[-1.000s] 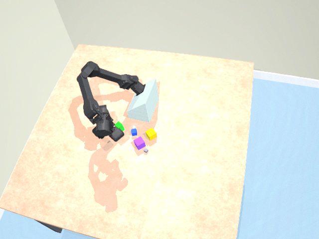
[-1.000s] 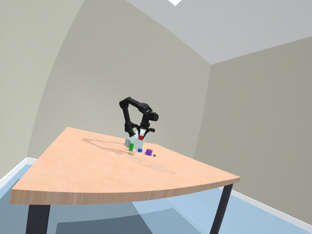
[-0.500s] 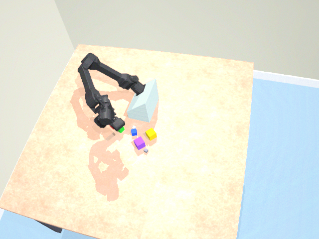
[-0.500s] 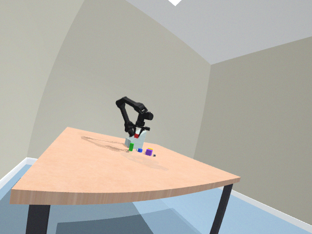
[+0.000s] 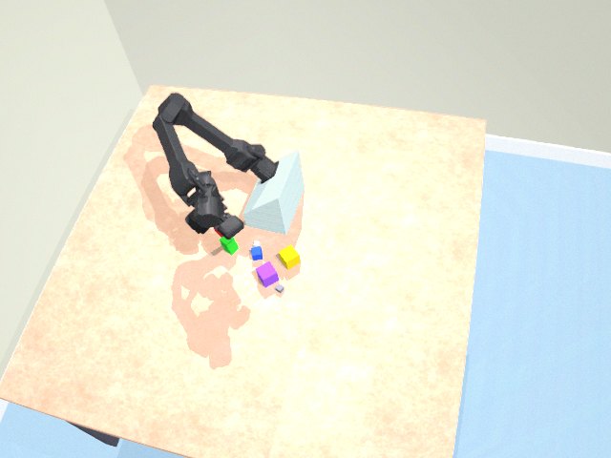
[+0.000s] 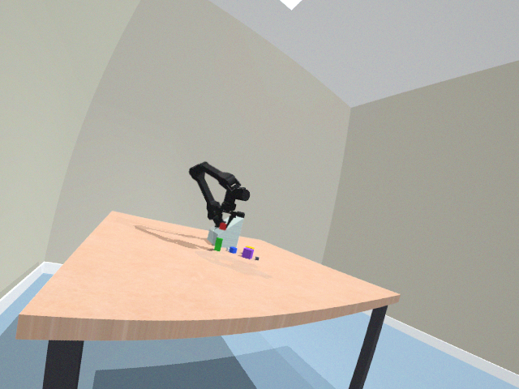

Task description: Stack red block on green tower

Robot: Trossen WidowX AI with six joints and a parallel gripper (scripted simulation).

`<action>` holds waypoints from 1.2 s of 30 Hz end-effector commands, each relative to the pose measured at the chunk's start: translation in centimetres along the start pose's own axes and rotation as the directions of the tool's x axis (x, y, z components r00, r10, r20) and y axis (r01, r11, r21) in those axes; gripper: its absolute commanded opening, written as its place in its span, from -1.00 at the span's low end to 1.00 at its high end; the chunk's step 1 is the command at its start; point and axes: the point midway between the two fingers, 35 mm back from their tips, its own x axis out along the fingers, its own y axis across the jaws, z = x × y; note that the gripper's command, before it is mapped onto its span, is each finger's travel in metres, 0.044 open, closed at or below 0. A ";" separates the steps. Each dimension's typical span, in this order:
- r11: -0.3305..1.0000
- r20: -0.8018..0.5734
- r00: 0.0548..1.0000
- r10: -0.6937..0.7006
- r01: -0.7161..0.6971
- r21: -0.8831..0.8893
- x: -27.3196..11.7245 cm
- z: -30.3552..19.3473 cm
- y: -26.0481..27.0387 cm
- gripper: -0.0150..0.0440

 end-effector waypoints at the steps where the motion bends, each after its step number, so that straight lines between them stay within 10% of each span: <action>1: 1.000 -0.007 1.000 -0.007 0.007 -0.004 1.6 -0.3 -0.3 -0.49; 36: 1.000 -0.006 1.000 -0.008 0.008 -0.003 5.0 -0.3 -0.3 -0.49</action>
